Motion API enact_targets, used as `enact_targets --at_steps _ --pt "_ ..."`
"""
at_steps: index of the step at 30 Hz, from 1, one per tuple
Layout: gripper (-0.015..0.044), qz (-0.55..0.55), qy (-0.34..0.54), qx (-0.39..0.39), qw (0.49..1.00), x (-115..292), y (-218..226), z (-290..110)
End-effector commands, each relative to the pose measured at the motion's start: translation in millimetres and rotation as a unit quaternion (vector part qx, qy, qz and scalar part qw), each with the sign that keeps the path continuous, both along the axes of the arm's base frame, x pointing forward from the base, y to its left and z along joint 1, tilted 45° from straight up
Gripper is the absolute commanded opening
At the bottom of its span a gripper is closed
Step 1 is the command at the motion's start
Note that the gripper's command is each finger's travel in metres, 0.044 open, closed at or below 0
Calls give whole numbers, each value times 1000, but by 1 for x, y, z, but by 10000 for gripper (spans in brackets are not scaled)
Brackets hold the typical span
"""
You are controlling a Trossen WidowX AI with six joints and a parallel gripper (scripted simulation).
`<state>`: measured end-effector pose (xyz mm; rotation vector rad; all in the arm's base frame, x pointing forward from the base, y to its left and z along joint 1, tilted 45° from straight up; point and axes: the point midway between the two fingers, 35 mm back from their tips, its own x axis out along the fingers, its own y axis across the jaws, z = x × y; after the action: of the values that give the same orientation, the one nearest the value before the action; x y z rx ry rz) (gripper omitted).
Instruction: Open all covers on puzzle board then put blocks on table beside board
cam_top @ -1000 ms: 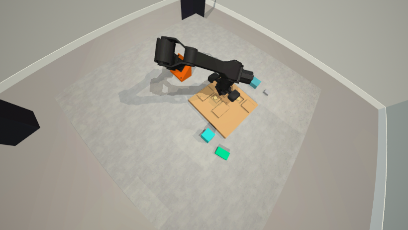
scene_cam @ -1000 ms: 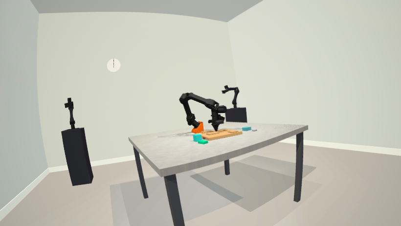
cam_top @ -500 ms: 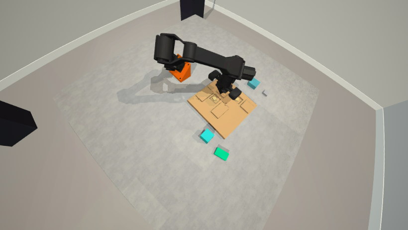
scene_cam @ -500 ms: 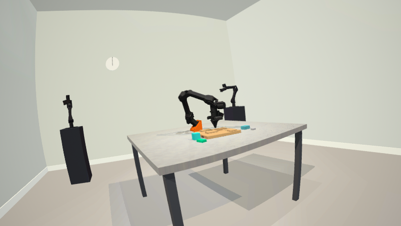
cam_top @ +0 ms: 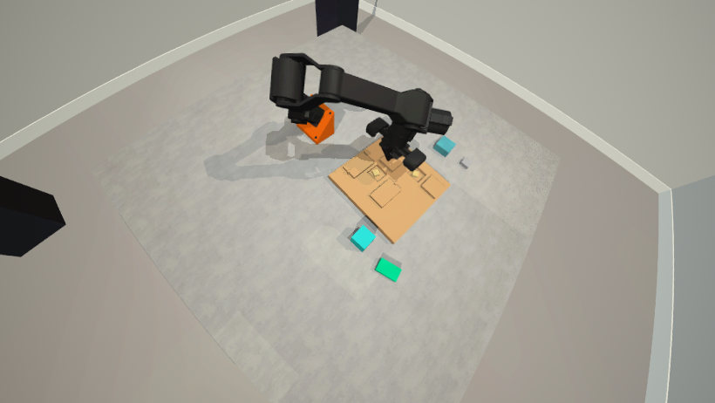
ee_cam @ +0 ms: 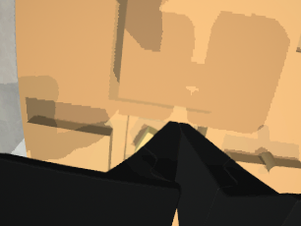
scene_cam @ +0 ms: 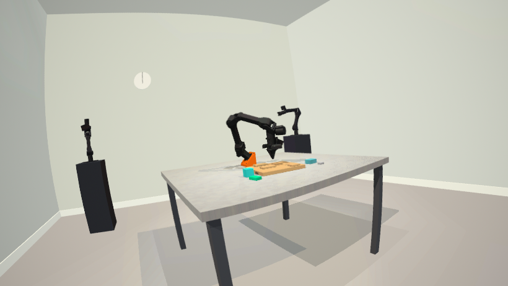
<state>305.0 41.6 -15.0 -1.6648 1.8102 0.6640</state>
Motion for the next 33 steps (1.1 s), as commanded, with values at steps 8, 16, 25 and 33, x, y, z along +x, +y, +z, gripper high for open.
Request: enact_targets --at_steps 8,16,25,33 --pt "0 -50 -50 -3 997 -4 5 6" --pt "0 -310 -307 -20 900 -28 5 17" --pt "0 -511 -506 -33 694 -51 4 26" --pt "0 -596 -590 -39 543 -64 2 30"
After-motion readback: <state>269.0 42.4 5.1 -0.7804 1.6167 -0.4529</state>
